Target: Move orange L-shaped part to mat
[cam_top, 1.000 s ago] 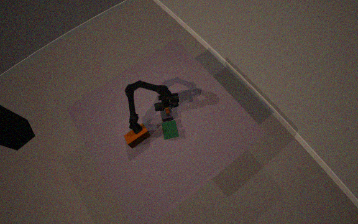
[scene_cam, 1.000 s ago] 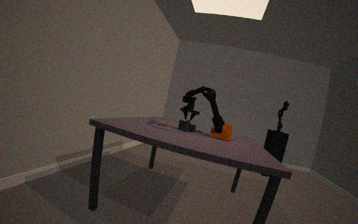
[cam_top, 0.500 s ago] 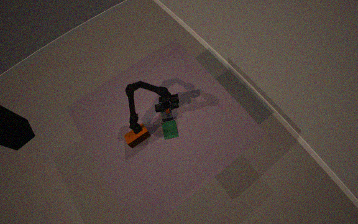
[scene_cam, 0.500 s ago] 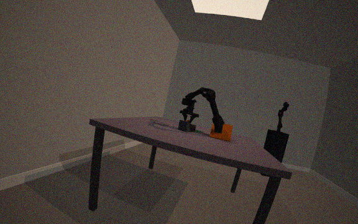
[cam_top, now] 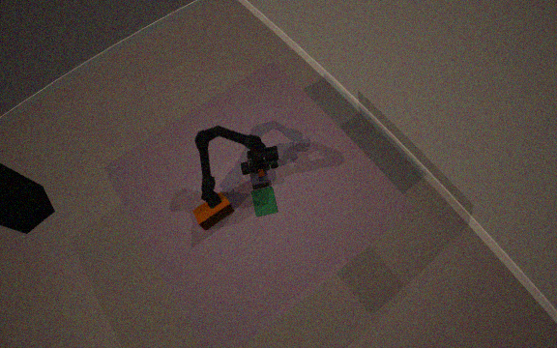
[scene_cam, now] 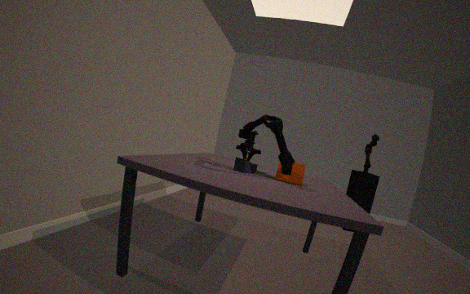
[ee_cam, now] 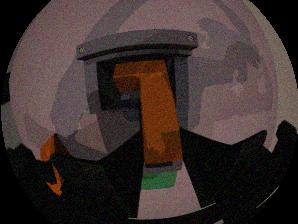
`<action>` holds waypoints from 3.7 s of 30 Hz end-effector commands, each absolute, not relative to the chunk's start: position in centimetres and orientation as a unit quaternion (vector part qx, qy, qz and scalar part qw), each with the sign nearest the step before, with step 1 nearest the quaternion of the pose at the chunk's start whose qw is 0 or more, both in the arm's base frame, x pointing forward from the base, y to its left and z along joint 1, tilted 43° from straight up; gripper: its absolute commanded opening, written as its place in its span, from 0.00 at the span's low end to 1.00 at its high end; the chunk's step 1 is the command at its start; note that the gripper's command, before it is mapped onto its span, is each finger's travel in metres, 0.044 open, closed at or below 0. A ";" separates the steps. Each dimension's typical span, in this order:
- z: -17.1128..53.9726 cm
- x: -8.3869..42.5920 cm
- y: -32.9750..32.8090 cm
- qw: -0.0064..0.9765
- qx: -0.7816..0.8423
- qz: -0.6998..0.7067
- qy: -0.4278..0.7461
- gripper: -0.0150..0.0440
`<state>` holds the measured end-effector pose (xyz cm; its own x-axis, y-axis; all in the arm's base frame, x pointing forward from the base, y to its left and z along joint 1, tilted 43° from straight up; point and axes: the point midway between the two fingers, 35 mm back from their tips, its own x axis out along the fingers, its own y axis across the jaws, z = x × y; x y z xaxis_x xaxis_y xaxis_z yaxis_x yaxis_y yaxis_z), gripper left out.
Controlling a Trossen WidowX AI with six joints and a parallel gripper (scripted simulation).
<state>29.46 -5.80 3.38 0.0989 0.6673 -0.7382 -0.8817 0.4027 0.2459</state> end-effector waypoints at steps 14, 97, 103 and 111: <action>3.7 29.4 -6.0 0.730 -0.130 0.531 0.411 0.25; 2.1 22.0 -18.7 0.729 -0.129 0.529 0.415 0.25; 0.3 20.1 -20.6 0.728 -0.130 0.529 0.416 0.25; -0.5 19.4 -21.3 0.728 -0.130 0.529 0.416 0.25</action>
